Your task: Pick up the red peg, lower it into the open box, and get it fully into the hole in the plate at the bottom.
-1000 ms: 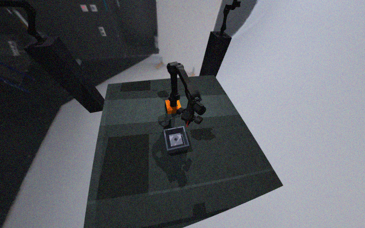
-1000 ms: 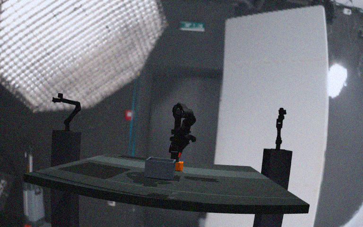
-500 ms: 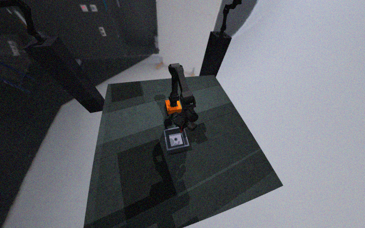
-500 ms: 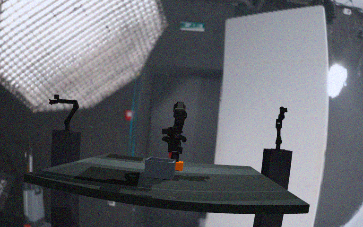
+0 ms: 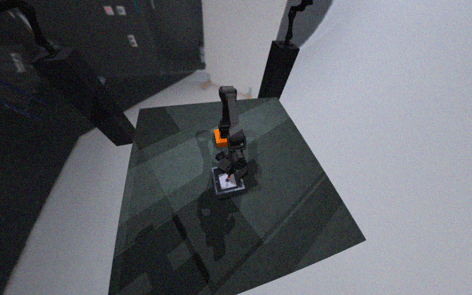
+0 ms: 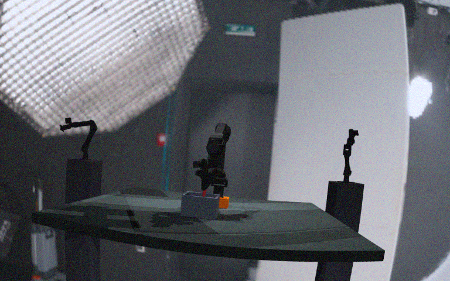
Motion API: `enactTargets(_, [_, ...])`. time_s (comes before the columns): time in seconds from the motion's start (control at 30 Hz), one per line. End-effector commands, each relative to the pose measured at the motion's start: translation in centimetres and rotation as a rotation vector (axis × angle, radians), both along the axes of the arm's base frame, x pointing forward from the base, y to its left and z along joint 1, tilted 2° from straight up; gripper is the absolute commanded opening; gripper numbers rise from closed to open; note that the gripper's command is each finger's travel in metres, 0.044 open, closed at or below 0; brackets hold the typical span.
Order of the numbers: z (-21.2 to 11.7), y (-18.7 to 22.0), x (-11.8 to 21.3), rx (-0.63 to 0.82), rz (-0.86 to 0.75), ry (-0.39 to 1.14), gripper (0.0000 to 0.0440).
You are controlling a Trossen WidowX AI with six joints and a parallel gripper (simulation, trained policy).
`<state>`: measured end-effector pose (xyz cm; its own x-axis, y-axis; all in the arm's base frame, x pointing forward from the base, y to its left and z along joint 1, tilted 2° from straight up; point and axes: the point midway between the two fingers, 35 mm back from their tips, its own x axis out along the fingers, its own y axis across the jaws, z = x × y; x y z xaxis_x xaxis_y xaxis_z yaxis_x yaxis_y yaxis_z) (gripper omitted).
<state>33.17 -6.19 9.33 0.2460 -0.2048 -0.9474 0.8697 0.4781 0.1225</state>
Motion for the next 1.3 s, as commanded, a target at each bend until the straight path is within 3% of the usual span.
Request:
enactTargets(0.0, [-0.8, -0.3, 0.5, 0.009, 0.001, 0.011, 0.0008])
enactTargets(0.1, [-1.8, -0.6, 0.7, 0.013, 0.003, 0.031, 0.0014])
enactTargets(0.27, [-3.3, -1.1, 0.9, 0.013, 0.020, 0.066, 0.0121])
enactTargets(0.4, [-3.7, -1.5, 1.5, 0.006, 0.036, 0.087, 0.0143])
enactTargets(0.83, [-2.9, -4.3, 5.4, -0.042, 0.064, 0.051, 0.0437])
enactTargets(1.27, [-0.4, -8.1, 8.4, -0.122, 0.026, -0.059, 0.0440])
